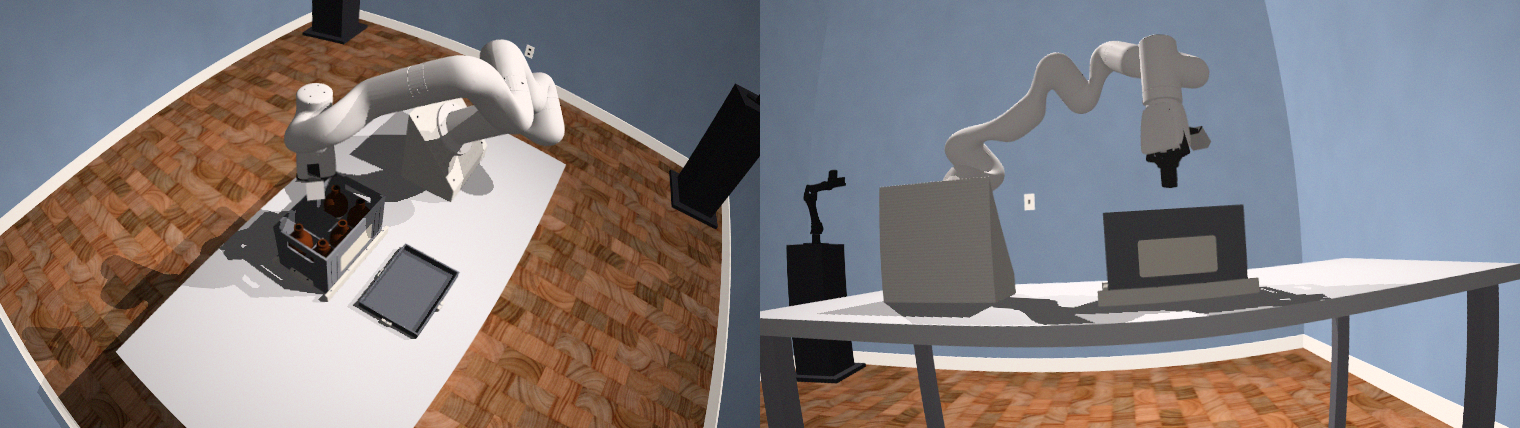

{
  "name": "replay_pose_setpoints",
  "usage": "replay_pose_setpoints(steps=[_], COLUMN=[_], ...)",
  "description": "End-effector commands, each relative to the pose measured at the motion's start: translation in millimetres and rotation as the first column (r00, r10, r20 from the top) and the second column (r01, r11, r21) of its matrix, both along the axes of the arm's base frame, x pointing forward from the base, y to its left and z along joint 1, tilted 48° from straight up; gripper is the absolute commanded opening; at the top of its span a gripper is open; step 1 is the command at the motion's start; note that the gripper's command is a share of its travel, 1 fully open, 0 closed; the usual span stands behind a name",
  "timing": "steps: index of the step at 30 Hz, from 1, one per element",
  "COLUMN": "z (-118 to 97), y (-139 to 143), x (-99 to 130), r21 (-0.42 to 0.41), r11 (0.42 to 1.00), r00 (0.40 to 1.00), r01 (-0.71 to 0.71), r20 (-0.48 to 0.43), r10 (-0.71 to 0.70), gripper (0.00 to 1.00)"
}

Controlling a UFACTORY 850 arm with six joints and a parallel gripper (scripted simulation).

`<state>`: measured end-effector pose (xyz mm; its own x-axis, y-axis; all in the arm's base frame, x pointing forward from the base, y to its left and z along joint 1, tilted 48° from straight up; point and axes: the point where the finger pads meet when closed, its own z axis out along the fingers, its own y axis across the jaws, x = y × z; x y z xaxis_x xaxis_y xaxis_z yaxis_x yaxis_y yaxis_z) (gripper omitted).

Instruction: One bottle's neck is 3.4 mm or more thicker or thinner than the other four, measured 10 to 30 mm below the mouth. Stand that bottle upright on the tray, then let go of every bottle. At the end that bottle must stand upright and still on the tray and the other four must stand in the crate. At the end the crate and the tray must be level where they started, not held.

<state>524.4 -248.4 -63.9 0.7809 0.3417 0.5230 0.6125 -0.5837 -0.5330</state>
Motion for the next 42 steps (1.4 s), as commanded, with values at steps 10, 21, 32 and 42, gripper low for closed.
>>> replay_pose_setpoints(steps=[10,21,32,42], z=[0.6,0.6,0.6,0.6], y=[-1.1,-1.1,-1.1,-1.1], x=[0.5,0.5,0.5,0.5], r21=[-0.001,-0.001,-0.001,-0.001], r11=[1.000,1.000,1.000,1.000], r00=[1.000,1.000,1.000,1.000], r01=[0.001,0.001,0.001,0.001], r20=[0.001,0.001,0.001,0.001], r10=[-0.001,-0.001,-0.001,-0.001], gripper=[0.00,0.00,0.65,0.65])
